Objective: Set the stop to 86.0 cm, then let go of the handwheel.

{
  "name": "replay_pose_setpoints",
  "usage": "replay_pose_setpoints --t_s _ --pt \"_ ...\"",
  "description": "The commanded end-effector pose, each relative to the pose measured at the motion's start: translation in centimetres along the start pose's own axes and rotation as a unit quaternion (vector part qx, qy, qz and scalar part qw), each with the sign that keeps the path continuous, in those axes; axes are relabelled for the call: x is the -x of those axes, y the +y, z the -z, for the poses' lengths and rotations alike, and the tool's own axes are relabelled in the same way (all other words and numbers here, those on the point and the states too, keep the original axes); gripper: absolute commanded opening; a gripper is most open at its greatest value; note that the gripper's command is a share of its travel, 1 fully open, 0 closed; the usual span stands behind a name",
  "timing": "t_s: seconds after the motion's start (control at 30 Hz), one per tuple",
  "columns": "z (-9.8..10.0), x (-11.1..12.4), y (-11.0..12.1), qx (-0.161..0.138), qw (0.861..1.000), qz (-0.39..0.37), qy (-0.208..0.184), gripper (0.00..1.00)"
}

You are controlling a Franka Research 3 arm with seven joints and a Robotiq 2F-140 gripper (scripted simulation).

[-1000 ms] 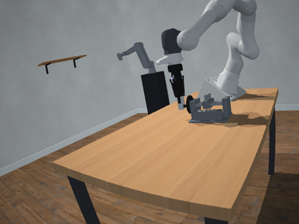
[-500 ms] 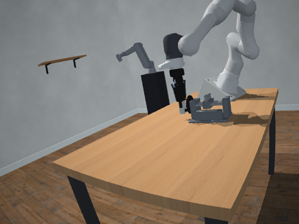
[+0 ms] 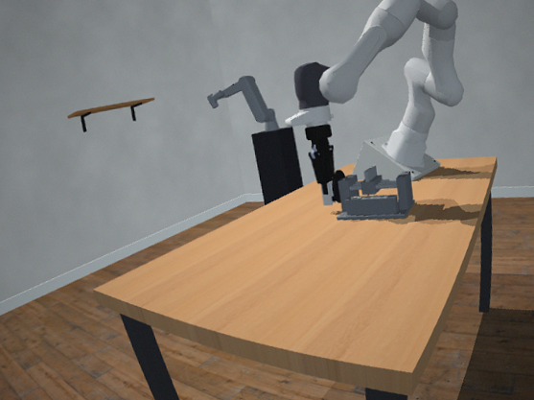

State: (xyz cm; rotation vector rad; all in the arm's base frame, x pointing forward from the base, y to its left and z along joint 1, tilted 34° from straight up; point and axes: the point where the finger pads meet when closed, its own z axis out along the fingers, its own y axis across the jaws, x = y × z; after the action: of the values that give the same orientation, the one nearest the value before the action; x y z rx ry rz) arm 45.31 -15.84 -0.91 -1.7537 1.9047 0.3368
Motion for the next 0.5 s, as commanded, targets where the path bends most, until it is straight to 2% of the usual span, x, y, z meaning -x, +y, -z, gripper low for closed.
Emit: replay_pose_setpoints --t_s 0.0,0.47 --pt "-0.36 0.02 0.75 0.002 1.000 0.004 -0.002 0.04" --pt "-0.41 0.01 1.61 0.002 1.000 0.004 -0.002 0.04"
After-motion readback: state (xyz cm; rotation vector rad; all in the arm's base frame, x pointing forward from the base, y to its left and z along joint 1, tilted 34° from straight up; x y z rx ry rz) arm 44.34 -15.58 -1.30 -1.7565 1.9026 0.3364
